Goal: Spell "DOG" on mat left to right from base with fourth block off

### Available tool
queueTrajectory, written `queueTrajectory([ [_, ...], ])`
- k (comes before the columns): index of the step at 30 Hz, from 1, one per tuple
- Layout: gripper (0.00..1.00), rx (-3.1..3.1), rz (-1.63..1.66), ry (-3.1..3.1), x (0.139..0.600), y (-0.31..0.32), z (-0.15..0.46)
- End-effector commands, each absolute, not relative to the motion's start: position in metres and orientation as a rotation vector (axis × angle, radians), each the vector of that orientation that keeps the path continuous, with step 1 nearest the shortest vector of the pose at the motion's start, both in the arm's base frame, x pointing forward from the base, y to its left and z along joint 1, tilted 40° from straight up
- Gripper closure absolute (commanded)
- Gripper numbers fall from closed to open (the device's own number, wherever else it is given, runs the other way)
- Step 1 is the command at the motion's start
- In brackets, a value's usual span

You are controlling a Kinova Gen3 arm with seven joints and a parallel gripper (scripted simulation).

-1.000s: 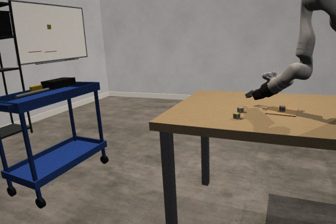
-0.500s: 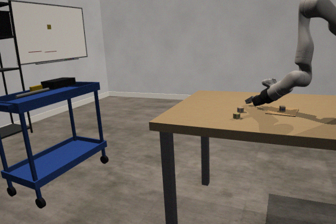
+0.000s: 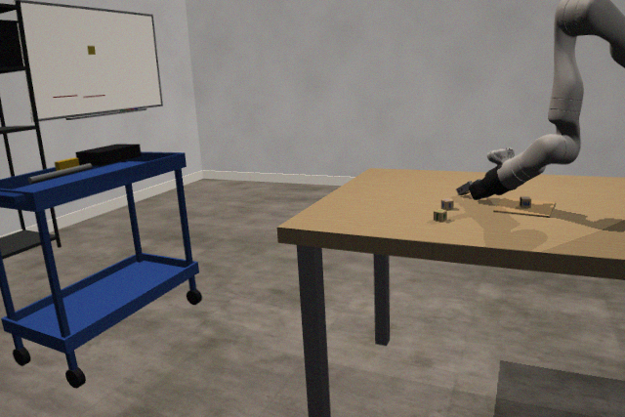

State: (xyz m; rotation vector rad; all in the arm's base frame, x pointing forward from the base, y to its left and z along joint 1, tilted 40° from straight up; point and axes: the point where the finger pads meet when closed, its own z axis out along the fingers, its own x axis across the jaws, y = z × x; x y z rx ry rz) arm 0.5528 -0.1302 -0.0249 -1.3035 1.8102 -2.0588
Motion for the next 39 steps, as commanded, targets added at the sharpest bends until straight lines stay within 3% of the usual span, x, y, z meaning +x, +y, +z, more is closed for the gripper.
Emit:
queueTrajectory([
  [1,0.51,-1.302,-2.058,1.809,0.5534,-0.1294,-0.0242],
  [25,0.51,-1.302,-2.058,1.809,0.5534,-0.1294,-0.0242],
  [26,0.45,-1.302,-2.058,1.809,0.5534,-0.1294,-0.0242],
  [28,0.45,-1.302,-2.058,1.809,0.5534,-0.1294,-0.0242],
  [29,0.39,-1.302,-2.058,1.809,0.5534,-0.1294,-0.0242],
  [31,0.39,-1.302,-2.058,1.809,0.5534,-0.1294,-0.0242],
  [32,0.33,-1.302,-2.058,1.809,0.5534,-0.1294,-0.0242],
  [34,0.33,-1.302,-2.058,1.809,0.5534,-0.1294,-0.0242],
  [35,0.27,-1.302,-2.058,1.809,0.5534,-0.1294,-0.0242],
  [39,0.21,-1.302,-2.058,1.809,0.5534,-0.1294,-0.0242],
])
